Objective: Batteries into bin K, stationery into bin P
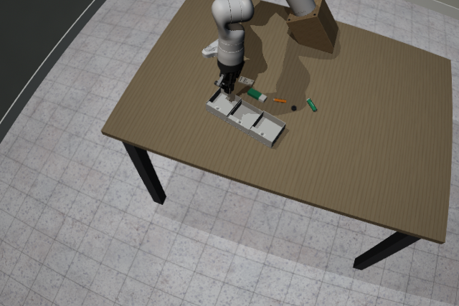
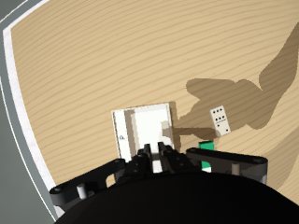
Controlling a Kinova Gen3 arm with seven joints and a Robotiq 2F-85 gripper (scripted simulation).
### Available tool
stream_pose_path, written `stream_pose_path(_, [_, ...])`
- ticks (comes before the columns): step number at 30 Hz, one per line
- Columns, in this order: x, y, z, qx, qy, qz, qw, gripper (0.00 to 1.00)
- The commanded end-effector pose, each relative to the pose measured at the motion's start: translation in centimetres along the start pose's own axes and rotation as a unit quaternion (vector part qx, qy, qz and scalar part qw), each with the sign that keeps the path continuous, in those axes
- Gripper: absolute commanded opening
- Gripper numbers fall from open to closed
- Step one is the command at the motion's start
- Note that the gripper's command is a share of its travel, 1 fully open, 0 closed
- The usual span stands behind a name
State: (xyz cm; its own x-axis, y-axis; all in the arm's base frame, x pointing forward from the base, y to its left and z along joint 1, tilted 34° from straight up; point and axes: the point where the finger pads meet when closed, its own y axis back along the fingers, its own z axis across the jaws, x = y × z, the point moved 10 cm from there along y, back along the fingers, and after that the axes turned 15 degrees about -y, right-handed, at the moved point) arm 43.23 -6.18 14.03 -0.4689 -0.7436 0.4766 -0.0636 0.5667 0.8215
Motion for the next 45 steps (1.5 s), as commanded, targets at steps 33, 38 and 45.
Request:
stream_pose_path(33, [1.53, -1.35, -0.98, -0.017, 0.693, -0.013, 0.720, 0.09])
stream_pose_path(38, [1.53, -1.35, -0.98, -0.016, 0.745, -0.015, 0.667, 0.09])
stream_pose_path(45, [1.53, -1.61, -0.97, -0.016, 0.754, -0.015, 0.656, 0.09])
